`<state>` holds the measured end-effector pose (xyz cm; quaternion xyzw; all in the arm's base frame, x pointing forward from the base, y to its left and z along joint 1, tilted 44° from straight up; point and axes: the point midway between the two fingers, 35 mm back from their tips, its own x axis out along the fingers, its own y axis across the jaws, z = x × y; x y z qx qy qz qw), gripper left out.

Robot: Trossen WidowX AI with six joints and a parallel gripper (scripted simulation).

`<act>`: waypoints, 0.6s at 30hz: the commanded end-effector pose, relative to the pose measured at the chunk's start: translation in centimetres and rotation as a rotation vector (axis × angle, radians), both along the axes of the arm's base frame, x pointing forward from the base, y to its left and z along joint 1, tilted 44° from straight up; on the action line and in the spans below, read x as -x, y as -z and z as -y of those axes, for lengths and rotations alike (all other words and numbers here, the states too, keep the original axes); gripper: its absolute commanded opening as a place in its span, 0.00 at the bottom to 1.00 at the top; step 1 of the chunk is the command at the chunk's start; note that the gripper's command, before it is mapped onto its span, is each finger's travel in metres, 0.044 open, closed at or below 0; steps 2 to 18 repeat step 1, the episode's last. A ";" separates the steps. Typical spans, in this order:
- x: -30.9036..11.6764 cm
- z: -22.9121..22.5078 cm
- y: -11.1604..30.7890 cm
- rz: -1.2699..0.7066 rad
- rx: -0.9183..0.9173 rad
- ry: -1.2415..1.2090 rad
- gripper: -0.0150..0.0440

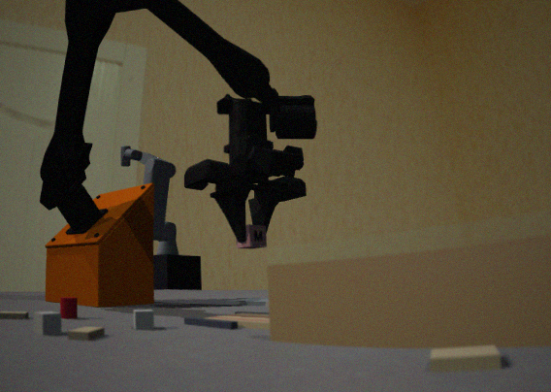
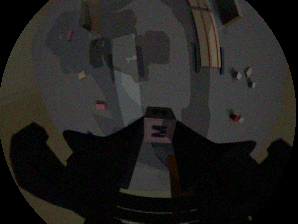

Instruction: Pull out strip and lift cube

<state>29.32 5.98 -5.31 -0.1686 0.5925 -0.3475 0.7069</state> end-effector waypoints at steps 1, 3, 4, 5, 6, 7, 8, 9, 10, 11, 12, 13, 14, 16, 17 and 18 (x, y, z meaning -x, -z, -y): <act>0.1 0.0 0.0 0.001 -0.003 0.006 0.25; 0.1 0.0 0.0 0.001 -0.003 0.006 0.25; 0.1 0.0 0.0 0.001 -0.003 0.006 0.25; 0.1 0.0 0.0 0.001 -0.003 0.006 0.25; 0.1 0.0 0.0 0.001 -0.003 0.006 0.25; 0.1 0.0 0.0 0.001 -0.003 0.006 0.25; 0.1 0.0 0.0 0.001 -0.003 0.006 0.25; 0.1 0.0 0.0 0.001 -0.003 0.006 0.25; 0.1 0.0 0.0 0.001 -0.003 0.006 0.25; 0.1 0.0 0.0 0.001 -0.003 0.006 0.25; 0.1 0.0 0.0 0.001 -0.003 0.006 0.25; 0.1 0.0 0.0 0.001 -0.003 0.006 0.25; 0.1 0.0 0.0 0.001 -0.003 0.006 0.25; 0.1 0.0 0.0 0.001 -0.003 0.006 0.25; 0.1 0.0 0.0 0.001 -0.003 0.006 0.25; 0.1 0.0 0.0 0.001 -0.003 0.006 0.25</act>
